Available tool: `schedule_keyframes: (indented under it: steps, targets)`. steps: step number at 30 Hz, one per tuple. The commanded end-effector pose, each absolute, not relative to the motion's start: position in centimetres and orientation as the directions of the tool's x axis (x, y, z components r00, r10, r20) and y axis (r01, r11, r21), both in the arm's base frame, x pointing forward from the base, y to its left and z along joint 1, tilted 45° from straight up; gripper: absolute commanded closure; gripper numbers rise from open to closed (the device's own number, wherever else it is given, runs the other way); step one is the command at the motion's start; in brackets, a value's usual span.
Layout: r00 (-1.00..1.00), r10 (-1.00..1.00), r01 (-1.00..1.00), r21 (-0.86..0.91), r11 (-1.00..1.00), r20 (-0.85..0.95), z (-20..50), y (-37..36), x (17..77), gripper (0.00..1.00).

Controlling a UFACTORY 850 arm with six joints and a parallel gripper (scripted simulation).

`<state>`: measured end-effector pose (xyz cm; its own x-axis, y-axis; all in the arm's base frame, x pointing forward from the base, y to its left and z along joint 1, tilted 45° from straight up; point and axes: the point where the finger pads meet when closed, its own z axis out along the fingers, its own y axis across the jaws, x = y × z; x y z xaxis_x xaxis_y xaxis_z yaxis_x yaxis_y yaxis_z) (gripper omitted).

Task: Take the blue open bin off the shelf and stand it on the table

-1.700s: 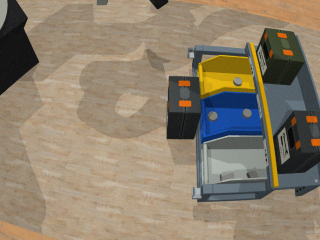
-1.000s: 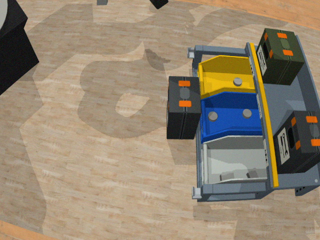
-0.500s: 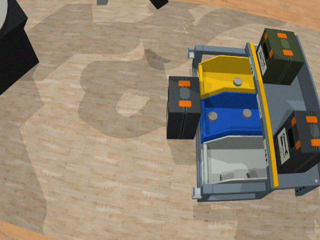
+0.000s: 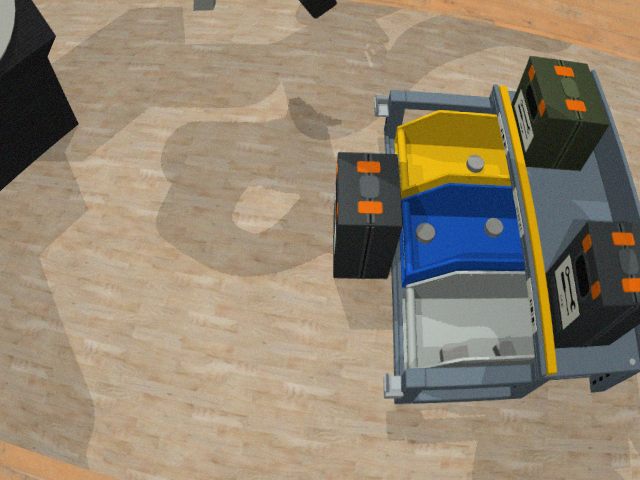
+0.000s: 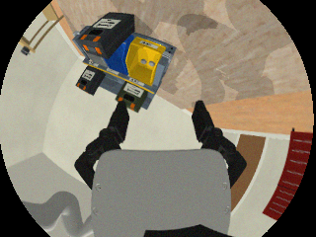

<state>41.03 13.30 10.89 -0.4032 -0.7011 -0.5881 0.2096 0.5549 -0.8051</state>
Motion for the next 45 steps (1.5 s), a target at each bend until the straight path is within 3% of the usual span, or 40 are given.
schedule_keyframes:
  steps: [1, 5, 17, 22, 34, 39, 45]
  targets:
    - [-0.43, -0.685, 0.232, -0.805, 0.547, -0.589, 10.9, 12.3, 41.3, 0.0]
    - [-0.533, -0.608, 0.315, -0.805, 0.503, -0.589, 10.9, 8.0, 42.2, 0.0]
    - [-0.533, -0.608, 0.315, -0.805, 0.503, -0.589, 10.9, 8.0, 42.2, 0.0]
    - [-0.533, -0.608, 0.315, -0.805, 0.503, -0.589, 10.9, 3.0, 43.3, 0.0]
    - [-0.533, -0.608, 0.315, -0.805, 0.503, -0.589, 10.9, 3.0, 43.3, 0.0]
    - [-0.642, -0.491, 0.408, -0.805, 0.431, -0.588, 10.9, -2.4, 43.0, 0.0]
    - [-0.642, -0.491, 0.408, -0.805, 0.431, -0.588, 10.9, -2.4, 43.0, 0.0]
